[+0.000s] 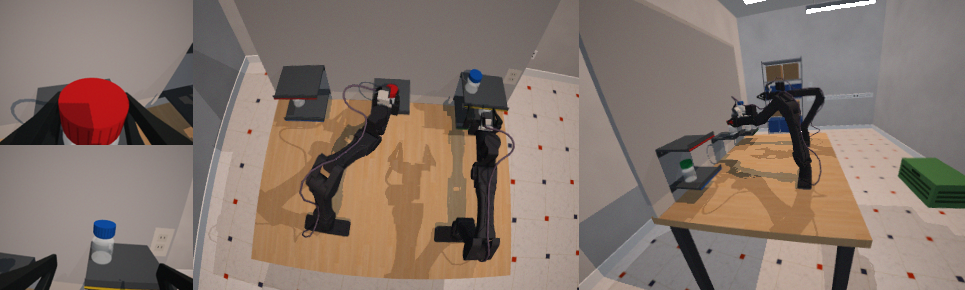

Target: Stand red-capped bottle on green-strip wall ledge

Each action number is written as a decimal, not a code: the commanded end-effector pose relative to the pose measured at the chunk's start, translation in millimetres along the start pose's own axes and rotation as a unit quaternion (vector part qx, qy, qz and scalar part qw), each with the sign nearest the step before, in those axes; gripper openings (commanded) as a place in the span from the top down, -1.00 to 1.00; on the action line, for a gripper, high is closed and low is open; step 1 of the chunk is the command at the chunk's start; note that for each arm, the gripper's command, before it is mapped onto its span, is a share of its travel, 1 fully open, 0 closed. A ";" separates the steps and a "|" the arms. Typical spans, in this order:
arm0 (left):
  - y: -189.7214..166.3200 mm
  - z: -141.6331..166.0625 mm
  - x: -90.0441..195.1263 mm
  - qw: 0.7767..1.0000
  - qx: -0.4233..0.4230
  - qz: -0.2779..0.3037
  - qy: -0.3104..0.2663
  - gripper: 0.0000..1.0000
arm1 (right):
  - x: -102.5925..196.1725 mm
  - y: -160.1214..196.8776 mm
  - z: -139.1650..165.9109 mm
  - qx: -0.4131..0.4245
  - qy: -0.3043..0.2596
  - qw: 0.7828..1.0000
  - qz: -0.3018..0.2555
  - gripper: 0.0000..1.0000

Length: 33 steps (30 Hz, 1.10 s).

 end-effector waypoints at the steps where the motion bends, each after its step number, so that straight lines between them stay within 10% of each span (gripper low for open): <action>1: -1.3 -14.3 5.2 0.999 0.007 0.009 -0.035 0.01 | 0.4 -0.5 -7.0 0.000 -0.007 1.000 0.002 -1.00; 14: -2.1 -17.9 4.7 0.999 0.008 0.010 -0.039 0.01 | 0.4 -0.5 -7.0 0.000 -0.007 1.000 0.002 -1.00; 18: -2.1 -17.9 4.7 0.999 0.009 0.010 -0.039 -0.79 | 0.4 -0.5 -7.0 0.000 -0.007 1.000 0.002 -1.00; 33: -2.8 -20.1 30.9 0.999 0.009 0.012 -0.047 -0.79 | 0.4 -0.5 -7.0 0.000 -0.007 1.000 0.002 -1.00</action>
Point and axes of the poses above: on each arm, the point where the finger pads meet when closed, its own x axis back along the fingers, its own y axis across the jaws, z = x × y, the point moved 6 cm from there along x, back along the fingers, and after that the axes turned 9 degrees about x, right-handed, at the moved point
